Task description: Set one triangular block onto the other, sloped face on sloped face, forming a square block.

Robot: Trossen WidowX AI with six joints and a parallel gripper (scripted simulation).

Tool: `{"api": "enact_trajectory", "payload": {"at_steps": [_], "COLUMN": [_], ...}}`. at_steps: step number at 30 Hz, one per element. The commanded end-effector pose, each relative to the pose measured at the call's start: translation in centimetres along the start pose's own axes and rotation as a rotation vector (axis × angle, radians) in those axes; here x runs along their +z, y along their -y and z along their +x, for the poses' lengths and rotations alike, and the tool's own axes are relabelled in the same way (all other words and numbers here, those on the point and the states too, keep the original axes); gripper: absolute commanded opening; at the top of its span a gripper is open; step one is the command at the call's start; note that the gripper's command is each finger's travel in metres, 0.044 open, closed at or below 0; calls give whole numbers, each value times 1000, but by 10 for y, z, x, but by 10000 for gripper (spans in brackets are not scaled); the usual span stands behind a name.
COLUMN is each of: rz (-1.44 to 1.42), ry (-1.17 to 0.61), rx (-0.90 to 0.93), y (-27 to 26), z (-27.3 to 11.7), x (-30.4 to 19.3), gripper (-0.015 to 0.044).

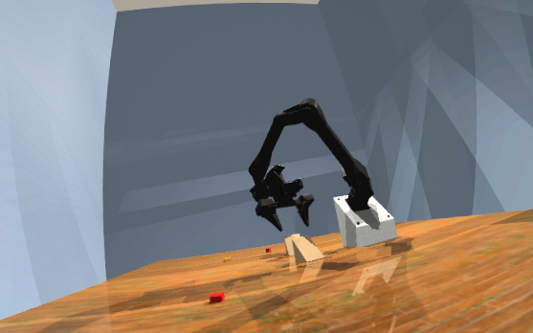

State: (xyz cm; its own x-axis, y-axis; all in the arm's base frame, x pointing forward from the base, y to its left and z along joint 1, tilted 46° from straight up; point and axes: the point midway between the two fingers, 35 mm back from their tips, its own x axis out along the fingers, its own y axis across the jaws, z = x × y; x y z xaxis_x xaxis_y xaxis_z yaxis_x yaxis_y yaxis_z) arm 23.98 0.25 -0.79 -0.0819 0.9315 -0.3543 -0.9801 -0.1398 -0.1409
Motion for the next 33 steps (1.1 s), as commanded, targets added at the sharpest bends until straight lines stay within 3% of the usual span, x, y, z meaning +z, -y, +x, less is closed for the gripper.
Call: {"api": "enact_trajectory", "payload": {"at_steps": [1, 33], "rz": [8, 9], "ry": [0, -3], "rx": [-6, -8], "y": [1, 3], "z": [7, 59], "x": [0, -1], "gripper": [440, 440]}}
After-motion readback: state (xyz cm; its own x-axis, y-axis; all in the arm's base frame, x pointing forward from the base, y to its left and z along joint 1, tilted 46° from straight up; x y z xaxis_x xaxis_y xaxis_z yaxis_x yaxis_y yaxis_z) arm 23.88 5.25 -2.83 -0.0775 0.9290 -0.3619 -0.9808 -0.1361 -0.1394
